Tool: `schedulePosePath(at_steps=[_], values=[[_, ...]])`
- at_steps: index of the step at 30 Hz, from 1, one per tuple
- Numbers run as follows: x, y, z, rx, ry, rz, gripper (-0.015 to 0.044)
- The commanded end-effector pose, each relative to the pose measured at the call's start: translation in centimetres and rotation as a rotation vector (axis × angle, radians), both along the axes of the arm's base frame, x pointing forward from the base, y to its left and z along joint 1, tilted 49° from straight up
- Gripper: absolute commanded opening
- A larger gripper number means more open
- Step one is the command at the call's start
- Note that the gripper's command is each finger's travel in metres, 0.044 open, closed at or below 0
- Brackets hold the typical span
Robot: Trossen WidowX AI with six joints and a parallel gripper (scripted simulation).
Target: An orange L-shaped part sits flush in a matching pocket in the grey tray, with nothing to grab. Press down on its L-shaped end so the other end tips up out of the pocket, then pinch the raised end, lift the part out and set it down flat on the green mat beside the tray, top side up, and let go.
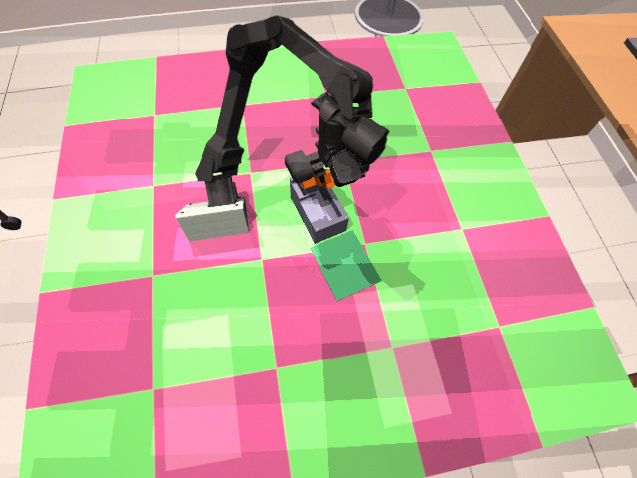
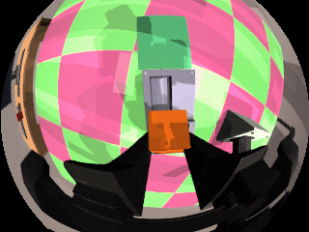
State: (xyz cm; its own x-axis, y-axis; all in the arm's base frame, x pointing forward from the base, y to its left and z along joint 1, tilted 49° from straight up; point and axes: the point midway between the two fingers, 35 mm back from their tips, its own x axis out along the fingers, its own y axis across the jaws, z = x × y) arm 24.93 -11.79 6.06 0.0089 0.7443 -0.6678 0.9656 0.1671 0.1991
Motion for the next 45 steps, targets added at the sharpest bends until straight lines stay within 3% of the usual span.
schedulePosePath(at_steps=[1, 45], values=[[0.0, -0.4, 0.2, -0.004, -0.003, 0.002, 0.0], [2.9, -10.9, -11.6, -0.012, -0.007, 0.002, 0.0]])
